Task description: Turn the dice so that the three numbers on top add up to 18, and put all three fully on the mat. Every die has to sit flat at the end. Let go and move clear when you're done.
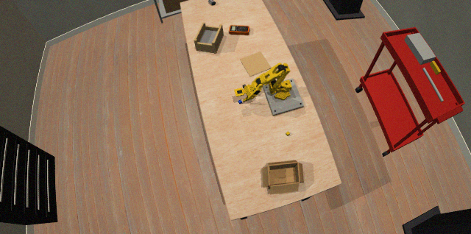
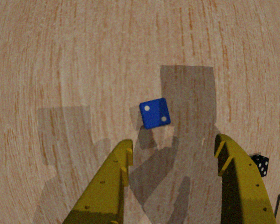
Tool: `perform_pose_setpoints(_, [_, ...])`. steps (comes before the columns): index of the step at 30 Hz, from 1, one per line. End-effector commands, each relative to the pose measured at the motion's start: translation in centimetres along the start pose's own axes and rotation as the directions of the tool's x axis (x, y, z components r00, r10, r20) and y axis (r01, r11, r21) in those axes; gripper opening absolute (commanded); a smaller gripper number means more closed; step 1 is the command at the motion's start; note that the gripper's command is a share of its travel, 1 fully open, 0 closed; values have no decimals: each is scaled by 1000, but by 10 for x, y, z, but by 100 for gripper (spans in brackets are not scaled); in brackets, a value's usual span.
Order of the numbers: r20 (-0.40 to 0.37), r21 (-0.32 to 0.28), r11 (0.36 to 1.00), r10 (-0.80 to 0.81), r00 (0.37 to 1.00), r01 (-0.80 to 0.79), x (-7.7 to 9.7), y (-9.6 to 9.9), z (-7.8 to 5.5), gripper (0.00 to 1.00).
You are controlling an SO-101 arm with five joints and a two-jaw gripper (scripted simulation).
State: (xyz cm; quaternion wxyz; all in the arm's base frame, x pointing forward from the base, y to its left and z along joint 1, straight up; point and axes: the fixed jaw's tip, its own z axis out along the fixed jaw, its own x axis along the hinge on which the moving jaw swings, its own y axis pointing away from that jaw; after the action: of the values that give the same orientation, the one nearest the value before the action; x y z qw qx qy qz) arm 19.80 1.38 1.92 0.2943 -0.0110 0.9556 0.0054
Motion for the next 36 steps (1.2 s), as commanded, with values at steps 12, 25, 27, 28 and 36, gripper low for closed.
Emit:
perform_pose_setpoints(12, [35,-197,937,-288,957,289,4,72,-5,25])
perform_pose_setpoints(25, [167,-427,652,-624,764,626,50,163,-36,25])
perform_pose_setpoints(27, [200,-459,580,-670,715,673,62,177,-44,25])
perform_pose_setpoints(28, [217,-473,544,-690,690,693,69,183,-49,25])
perform_pose_setpoints(36, [342,-543,275,-791,507,794,118,214,-81,25])
